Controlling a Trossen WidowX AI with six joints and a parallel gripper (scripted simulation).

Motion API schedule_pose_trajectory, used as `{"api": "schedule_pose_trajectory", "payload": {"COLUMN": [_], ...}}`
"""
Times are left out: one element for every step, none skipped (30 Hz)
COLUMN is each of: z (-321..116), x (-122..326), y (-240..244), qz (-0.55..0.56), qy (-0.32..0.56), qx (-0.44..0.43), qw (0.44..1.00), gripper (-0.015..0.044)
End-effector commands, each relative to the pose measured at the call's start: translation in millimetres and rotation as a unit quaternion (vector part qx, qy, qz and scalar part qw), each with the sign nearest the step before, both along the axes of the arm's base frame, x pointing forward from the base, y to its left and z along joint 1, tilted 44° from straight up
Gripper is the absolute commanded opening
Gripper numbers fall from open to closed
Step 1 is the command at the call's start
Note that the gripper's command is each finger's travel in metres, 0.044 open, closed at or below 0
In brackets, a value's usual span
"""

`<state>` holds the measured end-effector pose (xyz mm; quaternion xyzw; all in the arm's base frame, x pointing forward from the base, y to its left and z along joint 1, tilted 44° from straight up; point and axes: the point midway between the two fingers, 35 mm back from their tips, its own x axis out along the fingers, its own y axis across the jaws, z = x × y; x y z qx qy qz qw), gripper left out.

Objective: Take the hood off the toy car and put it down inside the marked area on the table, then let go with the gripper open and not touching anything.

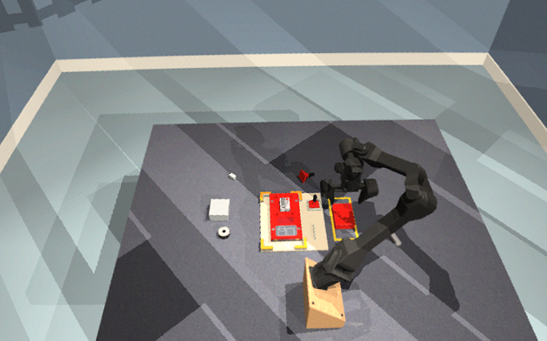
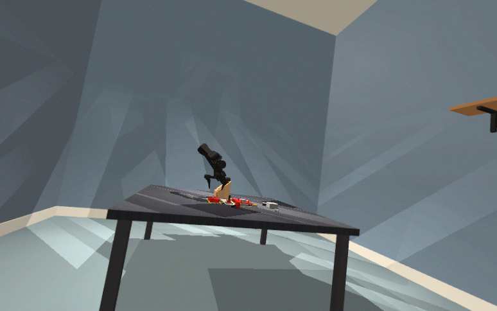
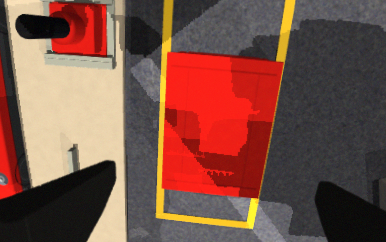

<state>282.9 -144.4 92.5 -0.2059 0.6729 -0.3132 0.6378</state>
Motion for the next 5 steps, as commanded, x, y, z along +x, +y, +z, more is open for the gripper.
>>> {"api": "schedule_pose_trajectory", "payload": {"z": [0.9,0.9,0.9,0.9,0.9], "x": [0.0,0.0,0.0,0.0,0.0], "y": [-0.5,-0.5,-0.5,-0.5,-0.5], "qz": [-0.002,-0.002,-0.002,-0.002,-0.002], "qy": [-0.001,-0.001,-0.001,-0.001,-0.001], "qx": [-0.003,-0.003,-0.003,-0.003,-0.003], "qw": [1.0,1.0,1.0,1.0,1.0], "gripper": [0.044,0.044,0.044,0.044,0.044]}}
